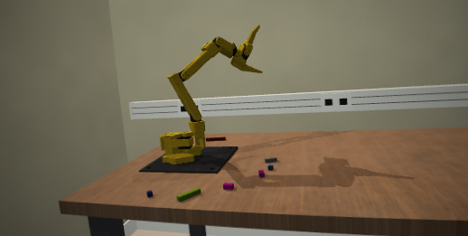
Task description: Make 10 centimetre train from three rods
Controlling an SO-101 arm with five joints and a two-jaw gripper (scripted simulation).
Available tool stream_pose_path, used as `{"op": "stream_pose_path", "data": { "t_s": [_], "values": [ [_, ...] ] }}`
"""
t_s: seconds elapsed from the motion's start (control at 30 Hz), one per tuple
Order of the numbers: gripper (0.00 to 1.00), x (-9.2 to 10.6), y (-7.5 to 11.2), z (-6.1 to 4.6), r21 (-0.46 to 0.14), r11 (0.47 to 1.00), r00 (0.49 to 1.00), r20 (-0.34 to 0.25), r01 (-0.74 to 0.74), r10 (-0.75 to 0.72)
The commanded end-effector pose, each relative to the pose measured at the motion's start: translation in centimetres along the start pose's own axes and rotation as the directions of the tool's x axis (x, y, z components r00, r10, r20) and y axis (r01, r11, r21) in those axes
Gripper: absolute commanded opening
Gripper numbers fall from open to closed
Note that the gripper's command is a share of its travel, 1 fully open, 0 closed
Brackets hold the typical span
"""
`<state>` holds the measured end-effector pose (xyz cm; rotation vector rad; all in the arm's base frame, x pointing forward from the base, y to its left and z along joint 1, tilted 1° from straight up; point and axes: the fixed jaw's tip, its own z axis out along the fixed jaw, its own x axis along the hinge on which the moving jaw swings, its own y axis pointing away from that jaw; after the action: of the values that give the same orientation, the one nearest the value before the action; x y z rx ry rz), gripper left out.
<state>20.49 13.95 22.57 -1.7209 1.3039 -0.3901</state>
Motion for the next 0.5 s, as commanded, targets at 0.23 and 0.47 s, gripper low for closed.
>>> {"op": "stream_pose_path", "data": {
  "t_s": [0.23,0.47],
  "values": [
    [1.00,0.4,1.0,0.2,-0.042,0.999,0.999,-0.011,0.029,-0.030],
    [1.00,0.8,2.2,0.5,-0.092,0.994,0.998,-0.024,0.055,-0.057]
  ]
}}
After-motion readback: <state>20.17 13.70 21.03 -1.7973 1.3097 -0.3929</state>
